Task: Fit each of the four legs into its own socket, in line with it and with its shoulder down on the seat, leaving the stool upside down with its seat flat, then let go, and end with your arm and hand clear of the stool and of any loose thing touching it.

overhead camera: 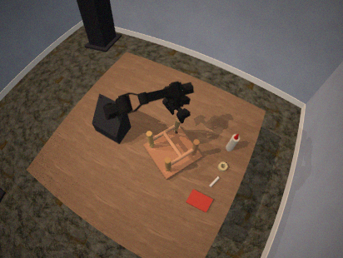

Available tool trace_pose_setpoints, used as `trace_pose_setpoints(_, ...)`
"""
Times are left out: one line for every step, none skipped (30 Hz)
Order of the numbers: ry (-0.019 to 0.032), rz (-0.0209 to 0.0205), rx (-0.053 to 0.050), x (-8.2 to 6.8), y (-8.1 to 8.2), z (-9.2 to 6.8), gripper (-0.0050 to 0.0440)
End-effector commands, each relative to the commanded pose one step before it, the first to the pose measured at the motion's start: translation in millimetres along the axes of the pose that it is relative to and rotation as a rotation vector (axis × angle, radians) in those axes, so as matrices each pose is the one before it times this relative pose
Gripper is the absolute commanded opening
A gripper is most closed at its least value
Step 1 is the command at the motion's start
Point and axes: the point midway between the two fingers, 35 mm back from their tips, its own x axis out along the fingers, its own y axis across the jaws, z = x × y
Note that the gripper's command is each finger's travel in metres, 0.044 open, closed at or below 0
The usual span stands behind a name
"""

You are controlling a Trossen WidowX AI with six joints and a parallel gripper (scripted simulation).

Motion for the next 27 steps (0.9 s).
trace_pose_setpoints(0.00135, 0.02729, -0.0100, 7.65, 3.88, -0.94, 0.0440)
trace_pose_setpoints(-0.00066, 0.00598, 0.0001, 1.60, 0.34, -0.01, 0.0440)
trace_pose_setpoints(-0.00070, 0.00597, 0.0001, 1.60, 0.34, -0.01, 0.0440)
trace_pose_setpoints(-0.00073, 0.00597, 0.0001, 1.60, 0.33, -0.01, 0.0440)
trace_pose_setpoints(-0.00063, 0.00488, 0.0001, 1.31, 0.26, -0.01, 0.0440)
trace_pose_setpoints(-0.00039, 0.00294, 0.0001, 0.79, 0.16, -0.01, 0.0440)
trace_pose_setpoints(-0.00013, 0.00098, 0.0000, 0.26, 0.05, 0.00, 0.0440)
trace_pose_setpoints(0.00000, 0.00000, 0.0000, 0.00, 0.00, 0.00, 0.0440)
trace_pose_setpoints(0.00000, 0.00000, 0.0000, 0.00, 0.00, 0.00, 0.0440)
trace_pose_setpoints(0.00000, 0.00000, 0.0000, 0.00, 0.00, 0.00, 0.0440)
trace_pose_setpoints(0.00000, 0.00000, 0.0000, 0.00, 0.00, 0.00, 0.0440)
trace_pose_setpoints(-0.00007, 0.00004, 0.0000, -0.59, 1.26, 0.07, 0.0440)
trace_pose_setpoints(0.00000, 0.00000, 0.0000, 0.00, 0.00, 0.00, 0.0440)
trace_pose_setpoints(0.00000, 0.00000, 0.0000, 0.00, 0.00, 0.00, 0.0440)
trace_pose_setpoints(-0.00009, 0.00005, 0.0000, -0.95, 2.03, 0.09, 0.0440)
trace_pose_setpoints(-0.00007, 0.00005, 0.0000, -1.41, 3.09, 0.10, 0.0440)
trace_pose_setpoints(0.00001, 0.00002, 0.0000, -1.40, 3.13, 0.06, 0.0440)
trace_pose_setpoints(0.00010, -0.00003, 0.0000, -1.53, 3.53, 0.02, 0.0440)
trace_pose_setpoints(0.00015, -0.00006, 0.0001, -1.29, 3.10, -0.02, 0.0440)
trace_pose_setpoints(0.00005, -0.00002, 0.0000, -0.41, 1.07, -0.01, 0.0440)
trace_pose_setpoints(0.00002, -0.00001, 0.0000, -0.23, 0.70, -0.01, 0.0440)
trace_pose_setpoints(0.00000, 0.00000, 0.0000, -0.09, 0.32, 0.00, 0.0440)
trace_pose_setpoints(0.00000, 0.00000, 0.0000, -0.09, 0.32, 0.00, 0.0440)
trace_pose_setpoints(0.00000, 0.00000, 0.0000, -0.09, 0.32, 0.00, 0.0440)
trace_pose_setpoints(0.00000, 0.00000, 0.0000, -0.09, 0.32, 0.00, 0.0440)
trace_pose_setpoints(0.00000, 0.00000, 0.0000, -0.09, 0.32, 0.00, 0.0440)
trace_pose_setpoints(0.00000, 0.00000, 0.0000, -0.09, 0.32, 0.00, 0.0440)
